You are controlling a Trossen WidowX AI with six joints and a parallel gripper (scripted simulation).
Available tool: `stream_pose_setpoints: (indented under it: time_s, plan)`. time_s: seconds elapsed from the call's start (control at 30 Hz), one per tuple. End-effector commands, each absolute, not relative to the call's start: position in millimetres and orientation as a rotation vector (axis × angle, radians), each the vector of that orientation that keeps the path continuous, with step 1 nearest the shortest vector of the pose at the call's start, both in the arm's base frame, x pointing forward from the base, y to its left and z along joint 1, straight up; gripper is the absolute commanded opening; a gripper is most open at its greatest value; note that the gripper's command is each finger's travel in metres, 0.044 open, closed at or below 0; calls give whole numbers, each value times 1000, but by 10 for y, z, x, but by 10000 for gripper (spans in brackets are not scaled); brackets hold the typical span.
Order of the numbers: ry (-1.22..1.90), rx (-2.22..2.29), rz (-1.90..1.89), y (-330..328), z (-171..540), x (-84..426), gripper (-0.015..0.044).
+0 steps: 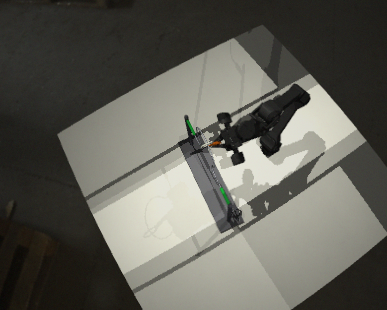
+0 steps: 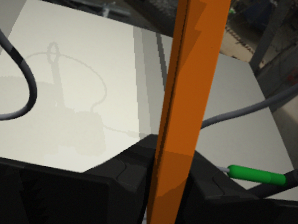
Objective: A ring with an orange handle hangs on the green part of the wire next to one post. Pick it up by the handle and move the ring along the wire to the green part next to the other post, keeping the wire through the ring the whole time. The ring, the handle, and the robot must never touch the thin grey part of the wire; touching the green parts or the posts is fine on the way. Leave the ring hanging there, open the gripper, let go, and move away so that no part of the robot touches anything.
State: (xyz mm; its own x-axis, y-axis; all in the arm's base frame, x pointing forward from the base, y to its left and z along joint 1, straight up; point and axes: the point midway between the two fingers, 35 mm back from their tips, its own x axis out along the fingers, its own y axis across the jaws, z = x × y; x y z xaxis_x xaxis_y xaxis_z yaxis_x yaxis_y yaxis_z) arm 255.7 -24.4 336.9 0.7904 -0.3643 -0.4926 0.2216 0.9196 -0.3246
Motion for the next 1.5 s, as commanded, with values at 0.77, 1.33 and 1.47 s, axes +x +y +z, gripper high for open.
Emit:
stream_pose_setpoints:
  time_s: [0.77,1.33,1.47]
  plan:
    - [551,-606,-418,-360,3425,2543,-150]
    - [531,-828,-477,-419,3477,2535,-150]
    - [526,-880,-490,-431,3491,2533,-150]
